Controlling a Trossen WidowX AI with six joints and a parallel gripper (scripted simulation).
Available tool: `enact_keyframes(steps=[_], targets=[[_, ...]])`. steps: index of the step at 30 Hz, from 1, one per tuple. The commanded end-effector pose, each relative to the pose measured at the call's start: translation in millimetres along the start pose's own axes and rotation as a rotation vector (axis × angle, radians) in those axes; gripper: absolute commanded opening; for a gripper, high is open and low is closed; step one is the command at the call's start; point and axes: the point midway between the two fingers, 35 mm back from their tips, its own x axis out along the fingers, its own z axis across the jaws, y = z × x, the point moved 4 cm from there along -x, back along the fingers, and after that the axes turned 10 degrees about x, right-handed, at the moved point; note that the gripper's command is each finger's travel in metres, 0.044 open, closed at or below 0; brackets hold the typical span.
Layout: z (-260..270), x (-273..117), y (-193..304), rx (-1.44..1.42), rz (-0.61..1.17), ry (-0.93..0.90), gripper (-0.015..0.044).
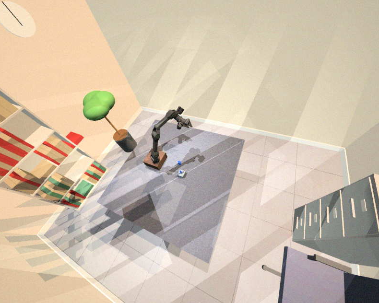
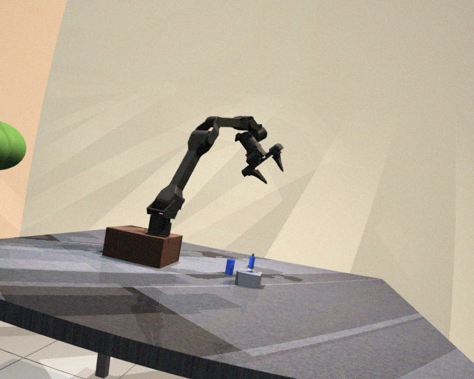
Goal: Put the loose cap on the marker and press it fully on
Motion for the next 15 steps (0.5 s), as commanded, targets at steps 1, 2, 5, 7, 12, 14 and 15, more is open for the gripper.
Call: enact_keyframes(steps=[1,2,5,7,12,14,15], targets=[[0,1,-1,-0.015,-0.003,0.002,0.0374],[1,4,-3,-0.061,-0.011,0.007,0.0348],[6,21,-19,-0.323,-0.052,0.045,0.0269],[10,32,-31,-0.506,-0.074,0.08,0.0237],[17,59,-63,-0.958,-0.1,0.19,0.0237],[19,68,-78,-1.135,-0.097,0.242,0.0237],[20,73,-85,-1.223,-0.091,0.269,0.0237]])
